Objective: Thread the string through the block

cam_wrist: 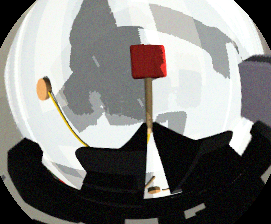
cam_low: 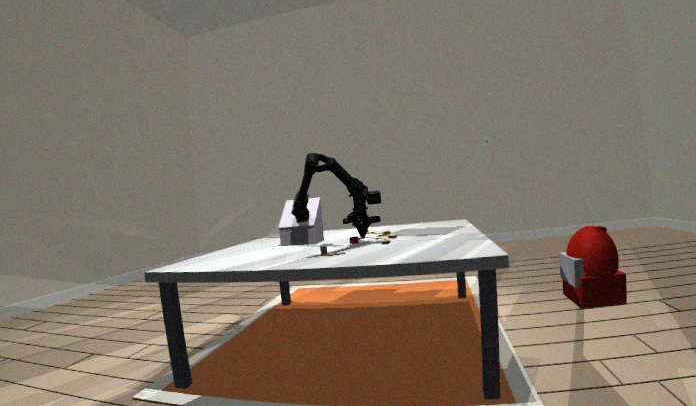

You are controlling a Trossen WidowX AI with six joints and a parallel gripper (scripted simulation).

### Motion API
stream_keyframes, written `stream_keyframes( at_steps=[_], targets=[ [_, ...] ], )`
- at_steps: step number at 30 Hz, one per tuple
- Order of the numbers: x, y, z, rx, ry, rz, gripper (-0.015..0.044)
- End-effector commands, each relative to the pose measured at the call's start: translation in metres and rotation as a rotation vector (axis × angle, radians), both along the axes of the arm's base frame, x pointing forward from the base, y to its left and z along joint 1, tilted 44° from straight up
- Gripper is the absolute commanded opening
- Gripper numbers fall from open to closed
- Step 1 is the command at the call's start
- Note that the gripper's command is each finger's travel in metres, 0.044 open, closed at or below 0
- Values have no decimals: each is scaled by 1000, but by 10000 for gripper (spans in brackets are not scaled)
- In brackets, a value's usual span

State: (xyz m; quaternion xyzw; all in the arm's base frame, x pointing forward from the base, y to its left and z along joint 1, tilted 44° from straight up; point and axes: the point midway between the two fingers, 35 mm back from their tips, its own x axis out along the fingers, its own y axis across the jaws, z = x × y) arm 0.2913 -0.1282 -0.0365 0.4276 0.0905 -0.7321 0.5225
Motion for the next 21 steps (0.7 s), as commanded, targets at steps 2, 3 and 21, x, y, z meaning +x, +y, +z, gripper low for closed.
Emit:
stream_keyframes(
  at_steps=[2, 3, 21],
  targets=[
    [-6, -6, 4, -5, 5, 0, 0],
    [-6, -6, 5, -6, 5, 0, 0],
    [-20, -21, 20, -7, 6, 0, 0]
  ],
)
